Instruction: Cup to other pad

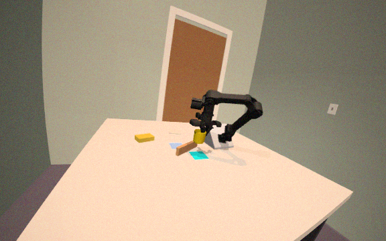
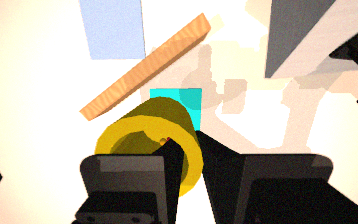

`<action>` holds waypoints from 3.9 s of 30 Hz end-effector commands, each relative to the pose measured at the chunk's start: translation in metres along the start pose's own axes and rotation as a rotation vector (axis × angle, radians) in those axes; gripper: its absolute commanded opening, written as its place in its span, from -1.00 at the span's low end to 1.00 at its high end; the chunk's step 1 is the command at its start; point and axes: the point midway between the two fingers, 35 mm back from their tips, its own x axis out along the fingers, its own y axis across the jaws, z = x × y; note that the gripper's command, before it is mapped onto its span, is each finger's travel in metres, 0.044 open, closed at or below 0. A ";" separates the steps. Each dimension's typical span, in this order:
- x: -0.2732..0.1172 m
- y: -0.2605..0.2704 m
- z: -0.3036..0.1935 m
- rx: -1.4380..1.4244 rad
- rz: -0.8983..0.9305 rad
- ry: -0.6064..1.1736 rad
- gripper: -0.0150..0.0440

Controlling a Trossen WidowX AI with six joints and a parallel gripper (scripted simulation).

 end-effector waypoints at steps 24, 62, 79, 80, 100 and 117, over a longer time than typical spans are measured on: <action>0.020 -0.010 -0.014 0.009 0.001 0.004 -0.49; 0.065 -0.011 -0.015 0.008 0.001 0.005 -0.49; 0.072 -0.011 -0.016 -0.002 0.002 0.003 -0.49; 0.072 -0.011 -0.016 -0.002 0.002 0.003 -0.49; 0.071 -0.011 -0.016 -0.002 0.002 0.002 0.01; 0.051 -0.010 -0.015 0.003 0.002 0.000 0.01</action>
